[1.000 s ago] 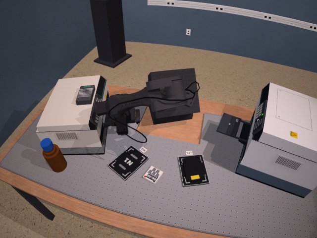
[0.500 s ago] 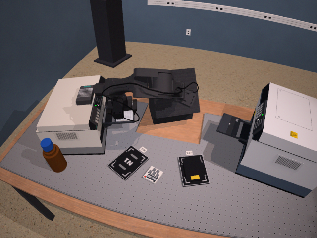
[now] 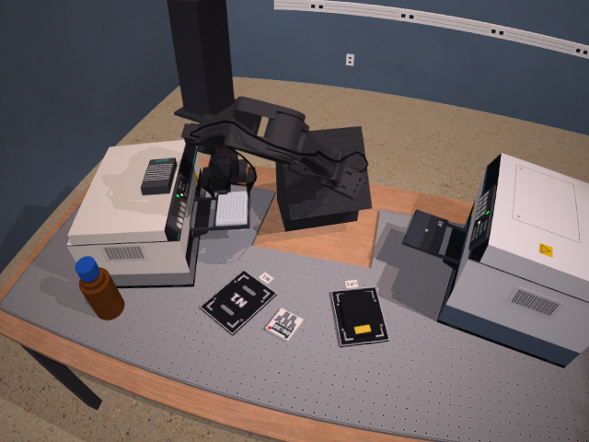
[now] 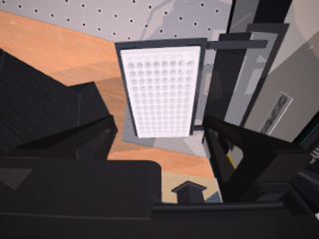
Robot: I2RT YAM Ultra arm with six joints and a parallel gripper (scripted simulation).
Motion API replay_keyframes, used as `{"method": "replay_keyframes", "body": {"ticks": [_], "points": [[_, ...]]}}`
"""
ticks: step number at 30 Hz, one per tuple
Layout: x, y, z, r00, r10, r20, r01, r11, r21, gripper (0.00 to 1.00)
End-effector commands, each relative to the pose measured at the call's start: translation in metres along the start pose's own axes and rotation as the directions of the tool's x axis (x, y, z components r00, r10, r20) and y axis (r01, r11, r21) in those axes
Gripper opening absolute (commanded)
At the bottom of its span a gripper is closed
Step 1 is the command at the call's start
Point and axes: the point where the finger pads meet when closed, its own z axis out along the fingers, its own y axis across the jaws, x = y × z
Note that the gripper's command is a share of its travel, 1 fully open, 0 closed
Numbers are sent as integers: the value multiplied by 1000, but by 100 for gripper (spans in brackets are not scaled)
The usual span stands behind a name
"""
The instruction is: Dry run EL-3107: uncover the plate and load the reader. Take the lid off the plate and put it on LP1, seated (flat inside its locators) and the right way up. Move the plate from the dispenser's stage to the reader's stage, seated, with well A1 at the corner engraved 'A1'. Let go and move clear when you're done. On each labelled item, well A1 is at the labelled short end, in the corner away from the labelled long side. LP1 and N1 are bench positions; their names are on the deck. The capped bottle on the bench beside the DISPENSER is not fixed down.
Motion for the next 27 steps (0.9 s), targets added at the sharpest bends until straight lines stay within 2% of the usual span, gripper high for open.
{"method": "replay_keyframes", "body": {"ticks": [1, 4, 5, 7, 8, 16, 17, 19, 21, 23, 25, 27], "points": [[7, -9, -12, 998, -45, 41, 44, 999, 28, 100], [7, -9, -12, 998, -45, 41, 44, 999, 28, 100], [2, -13, -20, 997, -70, 27, 68, 996, 51, 100], [2, -13, -19, 997, -70, 27, 68, 996, 51, 100], [5, -5, -10, 998, -51, 29, 50, 999, 22, 100], [5, -5, -10, 998, -51, 29, 50, 999, 22, 100], [1, -13, -18, 997, -70, 27, 68, 996, 51, 100], [2, -11, -8, 997, -75, 25, 74, 997, 39, 100], [2, -11, -8, 997, -75, 25, 74, 997, 39, 100], [7, 0, -1, 999, -27, 43, 26, 999, 24, 100], [6, 3, 7, 999, -28, 45, 28, 1000, 4, 100], [4, 1, 9, 998, -38, 41, 38, 999, 8, 100]]}}
